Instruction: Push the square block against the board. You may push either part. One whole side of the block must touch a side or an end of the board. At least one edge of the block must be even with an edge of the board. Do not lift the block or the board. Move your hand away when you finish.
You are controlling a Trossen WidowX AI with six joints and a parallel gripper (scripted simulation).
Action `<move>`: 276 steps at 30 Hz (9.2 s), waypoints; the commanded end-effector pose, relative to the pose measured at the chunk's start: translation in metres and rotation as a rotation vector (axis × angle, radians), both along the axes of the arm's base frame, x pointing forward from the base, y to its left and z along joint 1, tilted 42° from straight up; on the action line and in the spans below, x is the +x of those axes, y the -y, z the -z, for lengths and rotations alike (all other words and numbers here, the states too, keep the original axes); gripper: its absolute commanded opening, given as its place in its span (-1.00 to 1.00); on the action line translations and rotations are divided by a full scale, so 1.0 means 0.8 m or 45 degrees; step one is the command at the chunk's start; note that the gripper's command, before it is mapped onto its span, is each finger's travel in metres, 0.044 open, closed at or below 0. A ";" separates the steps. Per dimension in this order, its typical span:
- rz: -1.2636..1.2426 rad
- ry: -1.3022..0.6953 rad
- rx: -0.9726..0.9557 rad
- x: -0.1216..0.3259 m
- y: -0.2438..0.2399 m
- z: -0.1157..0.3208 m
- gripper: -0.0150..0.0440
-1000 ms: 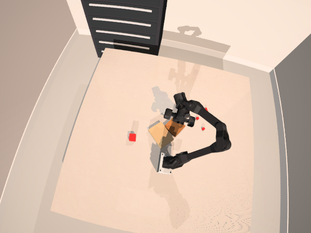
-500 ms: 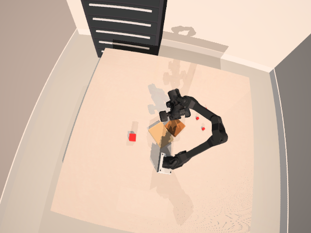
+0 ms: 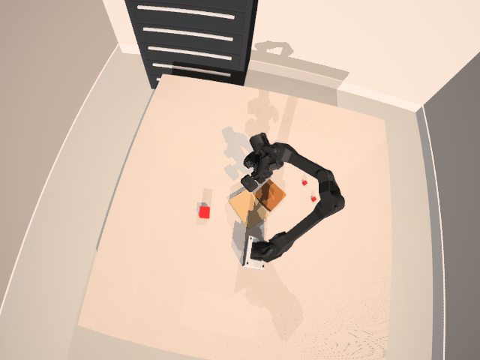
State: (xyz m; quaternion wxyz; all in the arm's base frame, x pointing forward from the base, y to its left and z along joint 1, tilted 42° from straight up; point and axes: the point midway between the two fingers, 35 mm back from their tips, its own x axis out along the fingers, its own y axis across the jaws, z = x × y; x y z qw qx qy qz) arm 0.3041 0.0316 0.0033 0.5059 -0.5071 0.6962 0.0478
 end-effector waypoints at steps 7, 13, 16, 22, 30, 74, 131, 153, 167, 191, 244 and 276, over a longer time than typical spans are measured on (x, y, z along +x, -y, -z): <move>-0.068 -0.072 -0.003 0.004 0.019 0.035 -0.49; -0.068 -0.072 -0.007 0.003 0.043 0.060 -0.49; -0.068 -0.072 -0.007 0.003 0.043 0.059 -0.49; -0.068 -0.072 -0.007 0.000 0.046 0.056 -0.49; -0.068 -0.073 -0.007 -0.004 0.050 0.053 -0.49; -0.068 -0.074 -0.008 -0.019 0.067 0.039 -0.49; 0.481 0.420 0.023 0.020 0.040 -0.029 -0.49; 1.202 1.046 0.032 0.014 0.098 -0.081 -0.49; 1.424 1.243 0.033 0.011 0.138 -0.070 -0.49; 1.434 1.253 0.033 0.001 0.155 -0.040 -0.49; 1.435 1.251 0.034 -0.010 0.145 -0.032 -0.49; 1.436 1.254 0.034 0.019 0.119 -0.100 -0.49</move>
